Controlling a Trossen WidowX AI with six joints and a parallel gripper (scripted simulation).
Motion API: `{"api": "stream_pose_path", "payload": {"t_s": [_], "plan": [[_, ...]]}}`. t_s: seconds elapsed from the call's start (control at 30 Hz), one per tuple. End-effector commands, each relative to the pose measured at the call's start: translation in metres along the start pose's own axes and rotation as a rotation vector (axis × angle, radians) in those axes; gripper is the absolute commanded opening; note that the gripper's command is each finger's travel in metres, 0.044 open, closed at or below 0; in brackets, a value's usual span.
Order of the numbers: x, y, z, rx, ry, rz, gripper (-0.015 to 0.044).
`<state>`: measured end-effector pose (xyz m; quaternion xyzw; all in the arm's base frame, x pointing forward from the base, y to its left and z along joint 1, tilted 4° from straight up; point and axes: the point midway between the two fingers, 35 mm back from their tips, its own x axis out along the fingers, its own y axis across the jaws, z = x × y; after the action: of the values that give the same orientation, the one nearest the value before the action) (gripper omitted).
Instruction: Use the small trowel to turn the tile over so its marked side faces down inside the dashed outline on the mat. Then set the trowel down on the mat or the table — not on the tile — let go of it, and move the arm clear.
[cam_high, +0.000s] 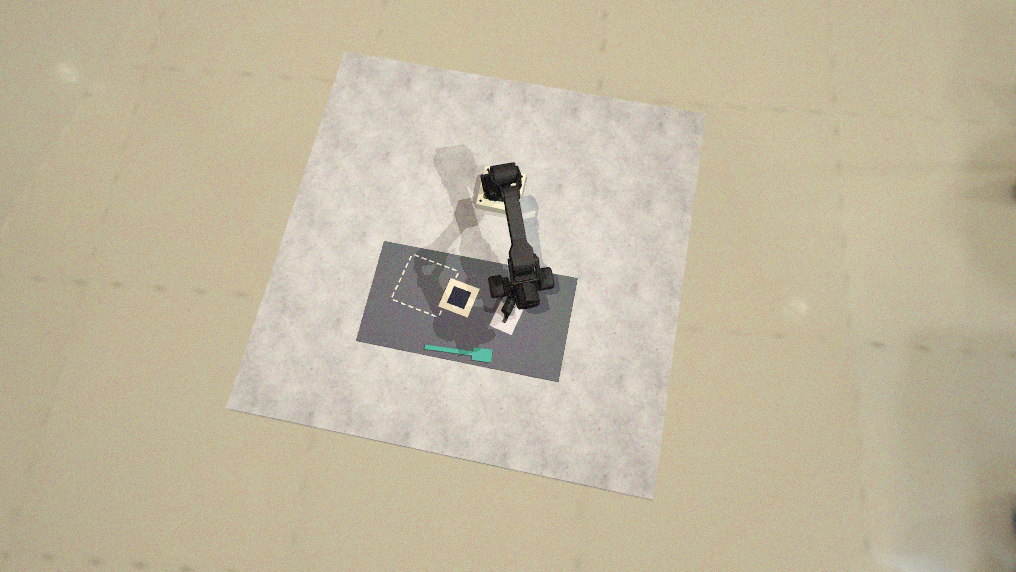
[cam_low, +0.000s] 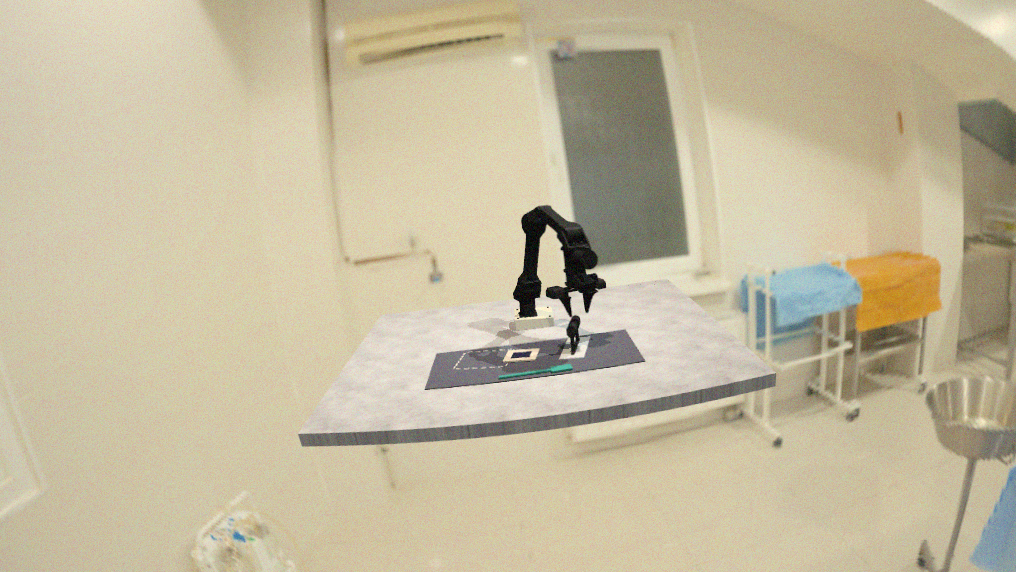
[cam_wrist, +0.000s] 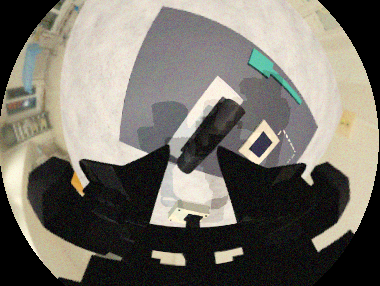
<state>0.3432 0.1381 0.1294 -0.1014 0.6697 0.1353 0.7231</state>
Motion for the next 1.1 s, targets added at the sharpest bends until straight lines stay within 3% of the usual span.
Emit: {"api": "stream_pose_path", "payload": {"t_s": [0.0,0.47,1.07], "plan": [[-0.001,-0.005,0.0,0.128,0.001,0.005,0.027],[-0.006,-0.024,0.0,0.591,0.002,0.002,0.027],[0.015,-0.024,0.001,0.597,0.002,0.003,0.027]]}}
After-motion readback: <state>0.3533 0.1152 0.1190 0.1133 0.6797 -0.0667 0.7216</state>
